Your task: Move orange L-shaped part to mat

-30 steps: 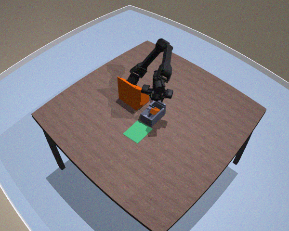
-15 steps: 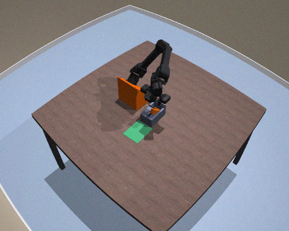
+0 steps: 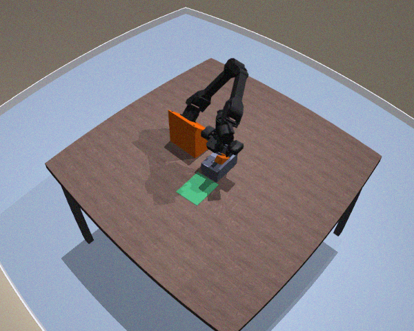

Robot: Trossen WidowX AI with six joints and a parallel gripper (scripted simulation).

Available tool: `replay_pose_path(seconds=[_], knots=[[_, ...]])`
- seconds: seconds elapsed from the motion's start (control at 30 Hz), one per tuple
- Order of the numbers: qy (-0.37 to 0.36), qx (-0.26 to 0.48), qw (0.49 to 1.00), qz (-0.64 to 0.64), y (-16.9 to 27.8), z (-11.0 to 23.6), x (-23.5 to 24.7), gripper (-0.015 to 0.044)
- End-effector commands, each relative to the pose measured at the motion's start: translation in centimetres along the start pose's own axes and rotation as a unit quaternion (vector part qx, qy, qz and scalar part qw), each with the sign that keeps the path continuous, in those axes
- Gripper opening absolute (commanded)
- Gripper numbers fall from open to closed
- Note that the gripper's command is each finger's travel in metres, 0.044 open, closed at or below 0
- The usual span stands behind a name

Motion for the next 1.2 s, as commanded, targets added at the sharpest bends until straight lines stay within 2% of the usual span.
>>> replay_pose_path(seconds=[0.0, 0.83, 1.0, 1.17], knots=[[0.000, 0.003, 1.000, -0.004, 0.0, -0.8, 0.0, 0.0280], [0.000, 0.004, 1.000, -0.004, 0.1, -4.4, -0.1, 0.0280], [0.000, 0.001, 1.000, 0.001, 0.1, -4.1, 0.0, 0.0149], [0.000, 0.001, 1.000, 0.001, 0.1, -4.1, 0.0, 0.0115]])
Point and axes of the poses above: the point midway between the two fingers, 35 mm back from their tips, its own z axis back along the fingers, its own x axis across the jaws, y = z × x, the point moved 2 cm from there along z, back along the fingers, and after that the axes turned 3 degrees about z, right-handed, at the moved point
